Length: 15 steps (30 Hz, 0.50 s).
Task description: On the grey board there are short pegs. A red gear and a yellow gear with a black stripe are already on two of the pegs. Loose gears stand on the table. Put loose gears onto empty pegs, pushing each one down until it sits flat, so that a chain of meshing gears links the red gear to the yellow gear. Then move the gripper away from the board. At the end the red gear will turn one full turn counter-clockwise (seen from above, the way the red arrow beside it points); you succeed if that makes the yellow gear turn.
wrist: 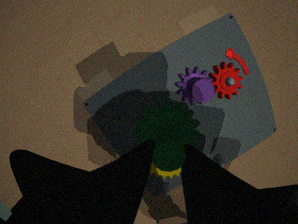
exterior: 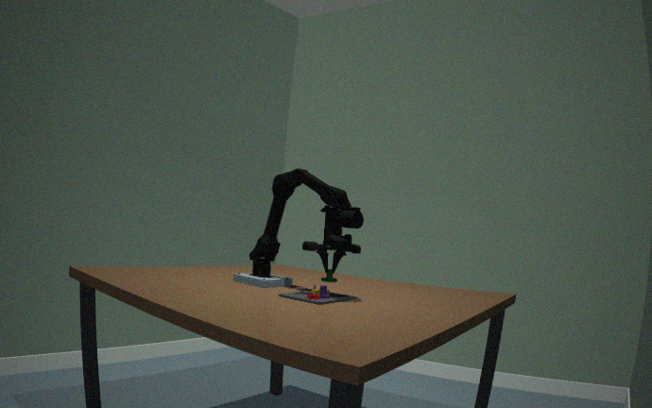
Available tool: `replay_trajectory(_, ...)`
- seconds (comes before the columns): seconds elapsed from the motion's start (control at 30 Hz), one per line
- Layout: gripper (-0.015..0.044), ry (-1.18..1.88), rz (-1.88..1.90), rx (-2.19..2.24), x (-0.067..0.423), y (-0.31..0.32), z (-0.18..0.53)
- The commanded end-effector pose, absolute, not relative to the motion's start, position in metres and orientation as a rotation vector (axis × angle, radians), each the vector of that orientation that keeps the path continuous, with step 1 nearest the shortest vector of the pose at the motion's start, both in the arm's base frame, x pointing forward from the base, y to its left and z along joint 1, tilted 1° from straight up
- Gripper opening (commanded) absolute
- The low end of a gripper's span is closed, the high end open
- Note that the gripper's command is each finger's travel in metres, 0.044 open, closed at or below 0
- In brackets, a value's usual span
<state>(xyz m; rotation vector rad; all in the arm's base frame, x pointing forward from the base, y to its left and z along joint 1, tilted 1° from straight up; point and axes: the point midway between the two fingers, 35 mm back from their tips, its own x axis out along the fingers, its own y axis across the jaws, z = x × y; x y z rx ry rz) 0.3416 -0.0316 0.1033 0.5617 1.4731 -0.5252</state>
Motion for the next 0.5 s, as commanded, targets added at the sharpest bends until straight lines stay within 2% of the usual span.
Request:
replay_trajectory(0.0,0.0,1.45,-0.615,0.649,0.3413,-0.0321,0.1036)
replay_trajectory(0.47,0.0,1.401,-0.762,0.8,0.3413,-0.0322,0.1038)
